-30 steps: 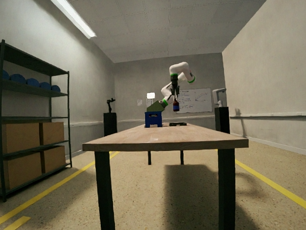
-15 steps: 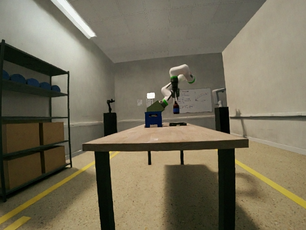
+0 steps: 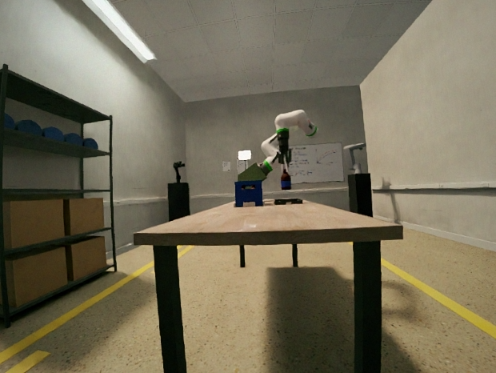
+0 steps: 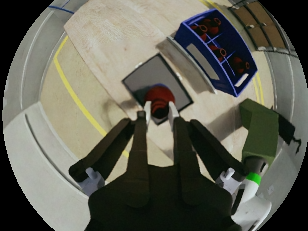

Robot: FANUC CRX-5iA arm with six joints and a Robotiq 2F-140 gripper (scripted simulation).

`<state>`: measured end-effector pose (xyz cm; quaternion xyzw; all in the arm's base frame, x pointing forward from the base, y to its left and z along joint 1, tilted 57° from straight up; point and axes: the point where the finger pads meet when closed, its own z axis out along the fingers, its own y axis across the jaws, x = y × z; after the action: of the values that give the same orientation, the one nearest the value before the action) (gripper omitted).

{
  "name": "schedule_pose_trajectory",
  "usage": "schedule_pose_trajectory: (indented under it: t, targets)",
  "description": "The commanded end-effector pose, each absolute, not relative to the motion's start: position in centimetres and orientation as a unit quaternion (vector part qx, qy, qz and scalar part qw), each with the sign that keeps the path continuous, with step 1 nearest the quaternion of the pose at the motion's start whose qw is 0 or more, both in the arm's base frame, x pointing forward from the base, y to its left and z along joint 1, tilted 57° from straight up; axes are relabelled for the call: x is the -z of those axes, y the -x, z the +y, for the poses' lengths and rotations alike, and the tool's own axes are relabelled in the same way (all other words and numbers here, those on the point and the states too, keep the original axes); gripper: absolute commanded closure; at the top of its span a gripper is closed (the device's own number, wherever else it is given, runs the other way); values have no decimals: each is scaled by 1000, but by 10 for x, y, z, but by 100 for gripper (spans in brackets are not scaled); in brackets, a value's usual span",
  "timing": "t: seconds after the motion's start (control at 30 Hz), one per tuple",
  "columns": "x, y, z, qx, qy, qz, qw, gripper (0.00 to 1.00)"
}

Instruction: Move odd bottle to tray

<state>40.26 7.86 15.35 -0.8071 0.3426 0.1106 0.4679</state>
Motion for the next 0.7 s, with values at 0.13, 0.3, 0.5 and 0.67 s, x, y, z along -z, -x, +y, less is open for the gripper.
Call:
schedule_pose_trajectory:
  t: [0.13, 0.3, 0.5, 0.67]
  targets:
    - [-144, -406, 93, -110, 807, 343, 468, 90]
    - [-137, -408, 104, -110, 807, 343, 468, 90]
    - [-129, -410, 117, -110, 807, 343, 468, 90]
    - [-125, -411, 122, -110, 807, 343, 468, 90]
